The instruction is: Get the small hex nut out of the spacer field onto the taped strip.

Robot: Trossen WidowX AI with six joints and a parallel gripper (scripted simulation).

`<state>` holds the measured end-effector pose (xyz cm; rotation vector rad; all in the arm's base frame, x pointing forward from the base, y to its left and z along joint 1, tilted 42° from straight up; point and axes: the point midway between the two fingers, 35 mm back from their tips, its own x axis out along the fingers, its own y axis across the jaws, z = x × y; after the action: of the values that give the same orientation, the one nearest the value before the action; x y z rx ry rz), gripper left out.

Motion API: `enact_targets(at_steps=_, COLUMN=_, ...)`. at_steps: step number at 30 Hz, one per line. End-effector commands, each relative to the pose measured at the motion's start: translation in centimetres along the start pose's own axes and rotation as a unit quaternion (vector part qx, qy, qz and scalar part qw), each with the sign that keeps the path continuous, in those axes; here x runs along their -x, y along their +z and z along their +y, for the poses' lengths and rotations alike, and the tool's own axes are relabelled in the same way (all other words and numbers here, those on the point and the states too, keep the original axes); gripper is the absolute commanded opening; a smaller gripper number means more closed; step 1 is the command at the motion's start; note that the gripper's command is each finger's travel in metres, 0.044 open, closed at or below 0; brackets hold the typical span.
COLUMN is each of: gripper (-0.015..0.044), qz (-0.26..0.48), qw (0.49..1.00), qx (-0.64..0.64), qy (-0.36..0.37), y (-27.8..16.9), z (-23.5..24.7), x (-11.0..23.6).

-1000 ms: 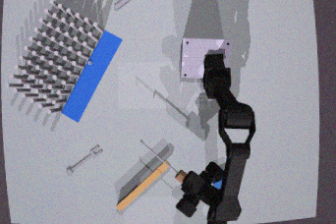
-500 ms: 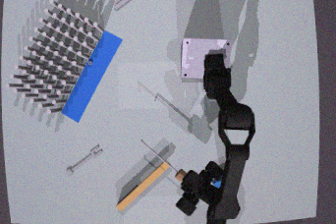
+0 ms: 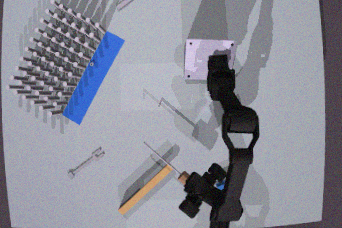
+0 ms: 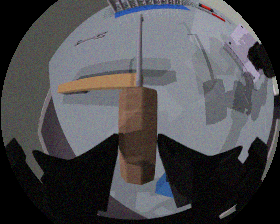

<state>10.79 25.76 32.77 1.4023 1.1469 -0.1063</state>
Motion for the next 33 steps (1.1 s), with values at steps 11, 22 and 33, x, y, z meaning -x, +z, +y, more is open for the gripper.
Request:
enact_targets(at_steps=11, gripper=0.0, qz=-0.005, qw=1.0, qx=-0.002, qy=-0.001, y=-0.2, z=-0.5, x=-1.2)
enact_targets(at_steps=22, gripper=0.0, qz=-0.005, qw=1.0, qx=-0.002, qy=-0.001, y=-0.5, z=-0.8, x=-2.0)
enact_targets(at_steps=33, gripper=0.0, qz=-0.005, qw=1.0, qx=-0.002, qy=-0.001, y=-0.7, z=-1.1, x=-2.9)
